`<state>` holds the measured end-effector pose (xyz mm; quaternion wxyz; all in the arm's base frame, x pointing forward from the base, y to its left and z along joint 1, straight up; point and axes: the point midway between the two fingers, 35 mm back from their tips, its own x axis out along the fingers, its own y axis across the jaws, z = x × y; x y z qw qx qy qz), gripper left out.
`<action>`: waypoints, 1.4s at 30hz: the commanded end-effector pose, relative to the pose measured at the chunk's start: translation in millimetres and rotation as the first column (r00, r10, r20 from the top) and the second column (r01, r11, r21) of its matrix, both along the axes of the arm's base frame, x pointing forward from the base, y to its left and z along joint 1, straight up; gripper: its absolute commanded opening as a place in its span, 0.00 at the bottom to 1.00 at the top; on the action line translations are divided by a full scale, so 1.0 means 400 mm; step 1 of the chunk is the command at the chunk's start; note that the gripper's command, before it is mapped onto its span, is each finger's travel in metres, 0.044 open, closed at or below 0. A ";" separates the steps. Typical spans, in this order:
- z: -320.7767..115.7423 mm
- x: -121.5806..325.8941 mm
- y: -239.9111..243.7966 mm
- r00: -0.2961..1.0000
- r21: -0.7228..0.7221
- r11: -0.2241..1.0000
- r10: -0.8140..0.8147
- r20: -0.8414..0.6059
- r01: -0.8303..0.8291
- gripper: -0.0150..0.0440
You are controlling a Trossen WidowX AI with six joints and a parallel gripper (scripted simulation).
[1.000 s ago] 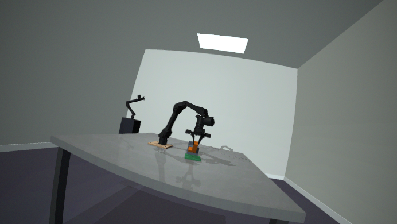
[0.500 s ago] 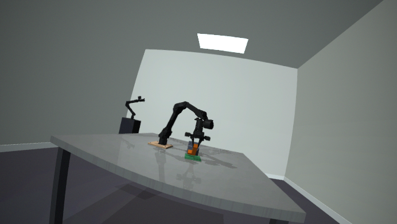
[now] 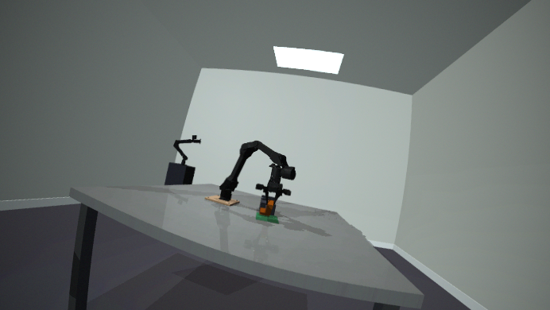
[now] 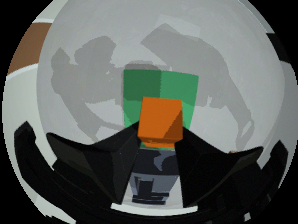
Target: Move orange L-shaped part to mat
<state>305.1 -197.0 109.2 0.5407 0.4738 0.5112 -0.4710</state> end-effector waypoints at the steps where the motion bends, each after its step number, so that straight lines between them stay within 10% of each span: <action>1: -0.005 -0.001 0.002 1.000 0.005 1.000 0.003 -0.002 -0.003 0.25; 11: -0.001 -0.001 0.000 1.000 0.001 1.000 0.000 -0.001 0.000 0.25; 26: 0.084 0.004 -0.002 1.000 0.002 1.000 0.001 -0.001 -0.001 0.92; 42: 0.203 -0.006 0.004 1.000 0.000 1.000 0.000 0.000 0.000 0.93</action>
